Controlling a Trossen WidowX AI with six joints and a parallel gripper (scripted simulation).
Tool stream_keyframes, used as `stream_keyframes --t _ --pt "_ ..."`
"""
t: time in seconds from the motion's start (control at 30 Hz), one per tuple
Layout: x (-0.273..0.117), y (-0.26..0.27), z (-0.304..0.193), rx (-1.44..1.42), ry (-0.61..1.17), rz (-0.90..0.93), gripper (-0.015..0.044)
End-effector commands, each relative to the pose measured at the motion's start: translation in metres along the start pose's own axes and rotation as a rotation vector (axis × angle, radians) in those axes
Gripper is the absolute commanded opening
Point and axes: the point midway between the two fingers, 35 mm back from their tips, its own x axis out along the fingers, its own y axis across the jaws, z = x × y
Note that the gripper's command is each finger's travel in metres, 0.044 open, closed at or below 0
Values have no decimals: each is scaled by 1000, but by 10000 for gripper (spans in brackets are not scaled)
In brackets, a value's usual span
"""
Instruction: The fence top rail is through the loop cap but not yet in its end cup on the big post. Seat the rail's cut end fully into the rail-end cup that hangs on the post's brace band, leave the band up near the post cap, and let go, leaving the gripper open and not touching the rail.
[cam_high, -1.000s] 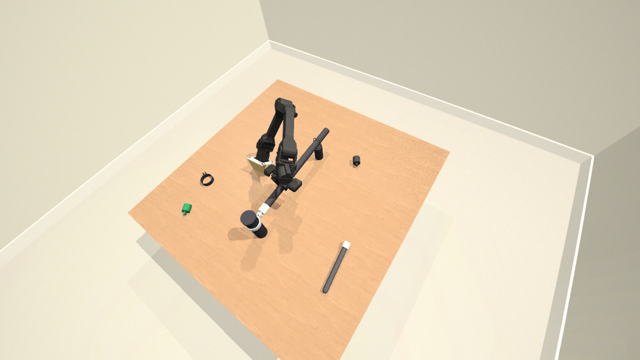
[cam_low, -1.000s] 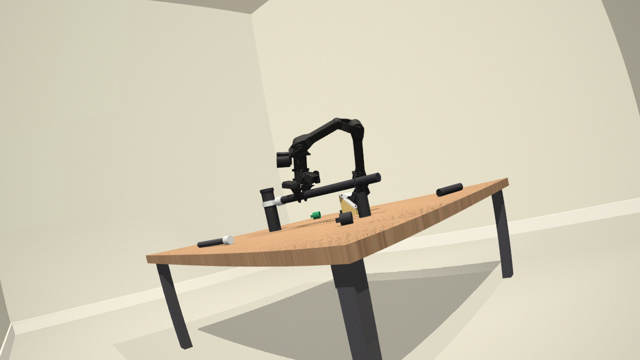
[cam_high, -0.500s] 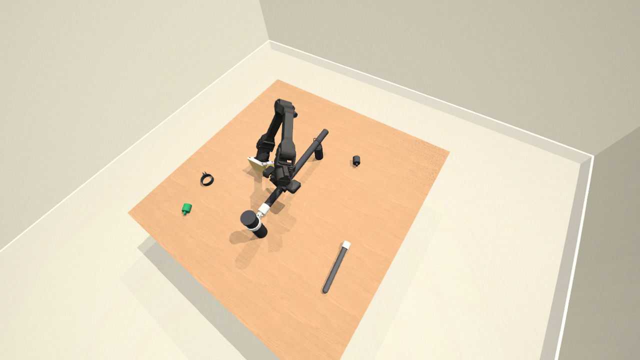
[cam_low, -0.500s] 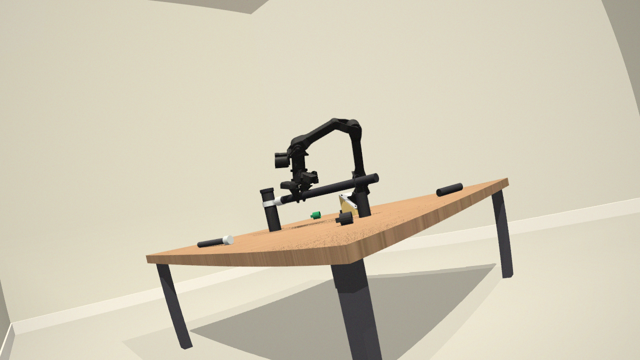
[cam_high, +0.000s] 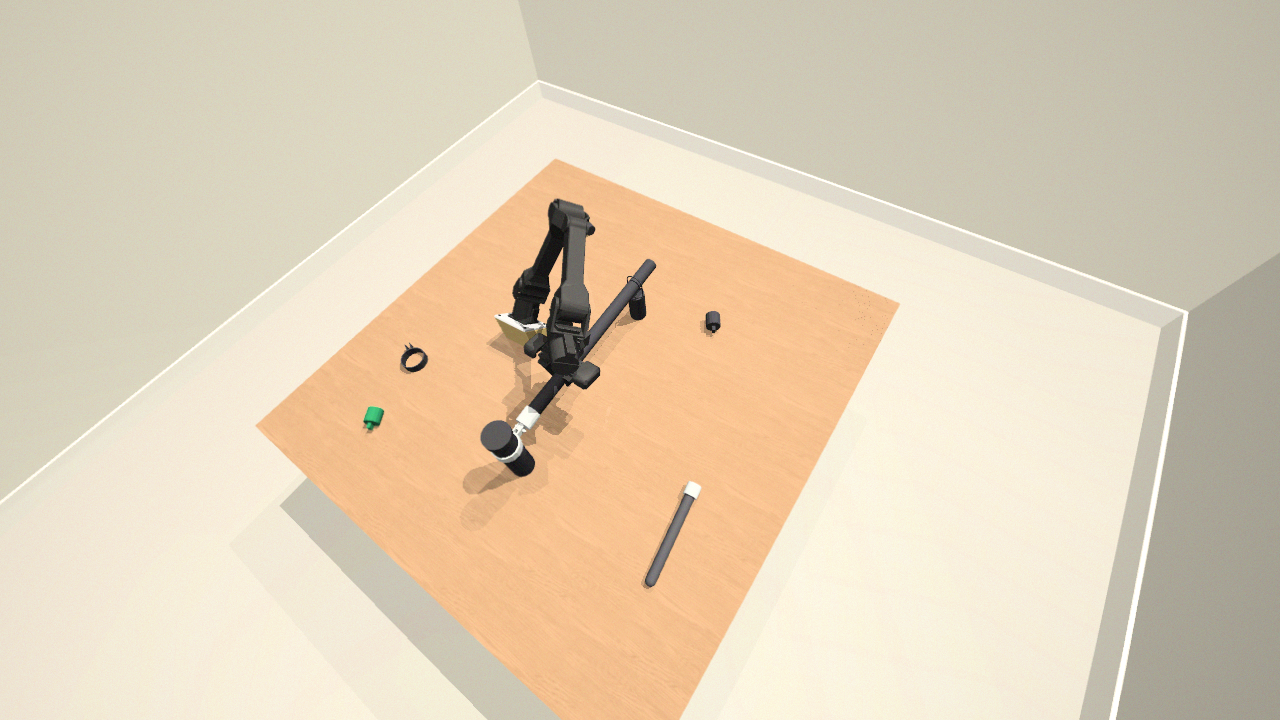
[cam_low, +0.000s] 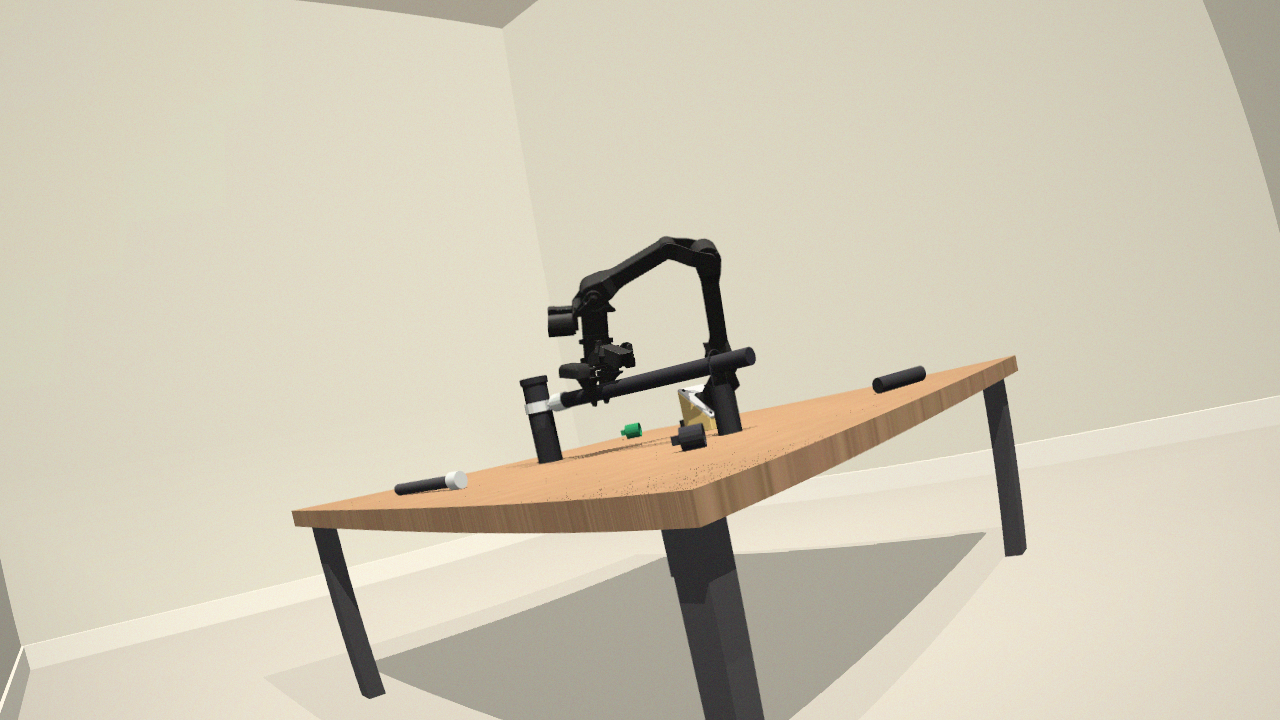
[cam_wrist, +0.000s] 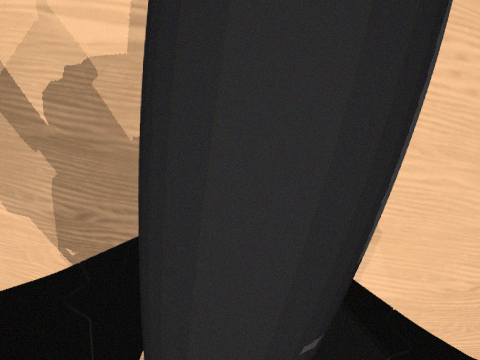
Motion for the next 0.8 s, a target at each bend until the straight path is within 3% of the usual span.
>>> stream_keyframes --t 0.0,0.03,0.37,0.6,0.77 --pt "0 0 0 0 0 0 0" --pt "0 0 0 0 0 0 0" --pt "-1 0 1 0 0 0 263" --pt "-28 0 17 0 -1 1 440" --pt "-48 2 30 0 -2 2 440"
